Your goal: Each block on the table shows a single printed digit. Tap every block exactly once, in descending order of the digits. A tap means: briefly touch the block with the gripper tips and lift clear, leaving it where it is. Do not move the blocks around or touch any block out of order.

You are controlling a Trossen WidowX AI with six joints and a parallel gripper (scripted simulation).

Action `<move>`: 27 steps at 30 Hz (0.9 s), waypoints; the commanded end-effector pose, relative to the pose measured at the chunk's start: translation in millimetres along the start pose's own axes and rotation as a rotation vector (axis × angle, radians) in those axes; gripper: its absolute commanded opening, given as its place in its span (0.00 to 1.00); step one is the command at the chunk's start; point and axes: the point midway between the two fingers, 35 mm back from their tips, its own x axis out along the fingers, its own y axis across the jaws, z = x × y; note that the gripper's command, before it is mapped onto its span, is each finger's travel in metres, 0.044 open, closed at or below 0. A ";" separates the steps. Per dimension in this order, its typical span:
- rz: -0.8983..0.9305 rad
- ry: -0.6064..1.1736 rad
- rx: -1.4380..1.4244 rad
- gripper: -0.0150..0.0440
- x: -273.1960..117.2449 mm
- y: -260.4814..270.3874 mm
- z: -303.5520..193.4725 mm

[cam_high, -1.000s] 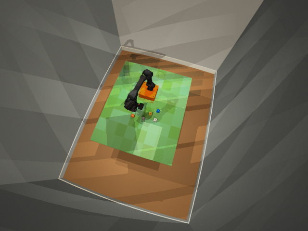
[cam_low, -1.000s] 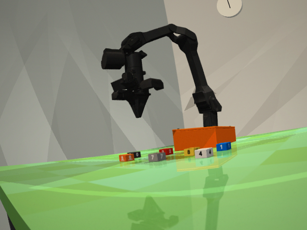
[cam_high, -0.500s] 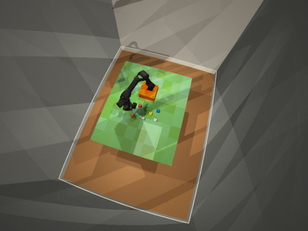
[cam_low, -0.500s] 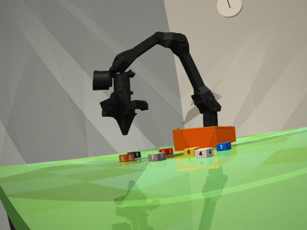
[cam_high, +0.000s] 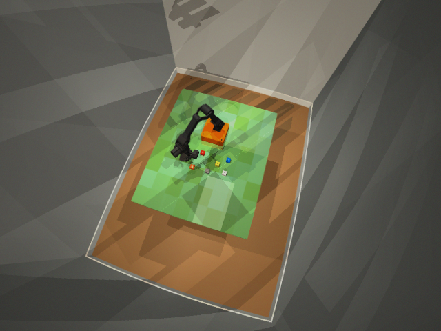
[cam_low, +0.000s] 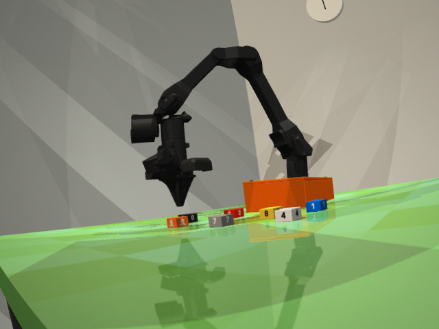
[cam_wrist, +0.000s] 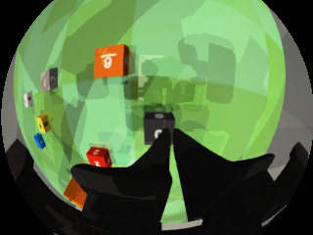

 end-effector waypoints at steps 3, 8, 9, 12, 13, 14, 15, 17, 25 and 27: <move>0.006 0.009 -0.005 0.29 12.7 1.9 -3.2; 0.006 0.009 -0.005 0.29 20.6 2.0 -3.5; 0.006 0.009 -0.005 0.29 22.2 2.1 -3.6; 0.006 0.009 -0.005 0.29 24.4 2.2 -3.7; 0.006 0.009 -0.005 0.29 24.4 2.2 -3.7; 0.006 0.009 -0.005 0.29 24.4 2.2 -3.7; 0.006 0.009 -0.005 0.29 24.4 2.2 -3.7; 0.006 0.009 -0.005 0.29 24.4 2.2 -3.7; 0.006 0.009 -0.005 0.29 -5.7 1.9 -3.3; 0.006 0.008 -0.005 0.38 -8.4 11.7 1.6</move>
